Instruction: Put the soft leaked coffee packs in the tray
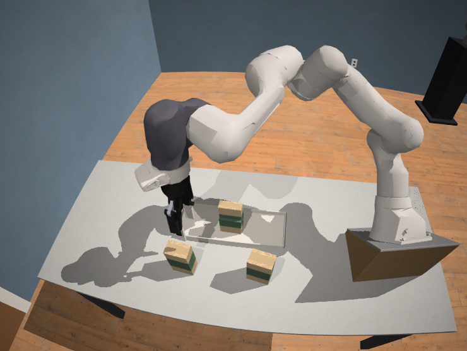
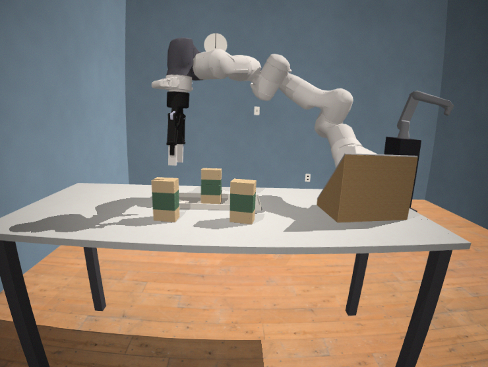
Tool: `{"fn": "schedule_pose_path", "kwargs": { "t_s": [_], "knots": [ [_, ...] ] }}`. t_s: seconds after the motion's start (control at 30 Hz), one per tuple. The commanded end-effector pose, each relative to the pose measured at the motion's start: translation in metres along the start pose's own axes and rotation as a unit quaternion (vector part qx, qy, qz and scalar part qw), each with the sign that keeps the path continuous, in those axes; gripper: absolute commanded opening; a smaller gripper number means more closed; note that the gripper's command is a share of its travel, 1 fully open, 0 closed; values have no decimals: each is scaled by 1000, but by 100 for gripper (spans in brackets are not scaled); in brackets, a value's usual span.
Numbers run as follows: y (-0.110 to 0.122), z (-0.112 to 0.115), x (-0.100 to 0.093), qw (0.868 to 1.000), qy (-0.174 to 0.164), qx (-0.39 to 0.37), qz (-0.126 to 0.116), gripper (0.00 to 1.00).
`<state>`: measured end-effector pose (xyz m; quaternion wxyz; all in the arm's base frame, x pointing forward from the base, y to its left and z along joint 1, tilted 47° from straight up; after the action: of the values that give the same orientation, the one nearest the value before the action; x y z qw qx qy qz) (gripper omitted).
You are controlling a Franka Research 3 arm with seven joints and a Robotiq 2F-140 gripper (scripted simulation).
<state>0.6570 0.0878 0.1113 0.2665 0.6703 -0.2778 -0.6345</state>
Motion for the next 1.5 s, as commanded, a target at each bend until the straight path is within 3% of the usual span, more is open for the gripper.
{"fn": "schedule_pose_path", "kwargs": {
  "t_s": [0.0,0.1,0.2,0.53,0.77,1.47],
  "knots": [
    [-27,-22,8,1000,-17,13,18,55],
    [-49,-29,13,1000,-18,15,16,55],
    [-56,-31,15,1000,-18,15,15,55],
    [-56,-31,15,1000,-18,15,15,55],
    [-56,-31,35,1000,-18,15,15,55],
    [-56,-31,35,1000,-18,15,15,55]
  ]
}}
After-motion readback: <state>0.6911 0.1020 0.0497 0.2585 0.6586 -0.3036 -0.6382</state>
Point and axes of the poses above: the point where the finger pads meet when closed, its own x axis out along the fingers, its own y axis across the jaws, z = x × y, the point moved 8 cm from there along -x, back along the fingers, and after that the axes turned 7 degrees about -x, right-handed, at the moved point
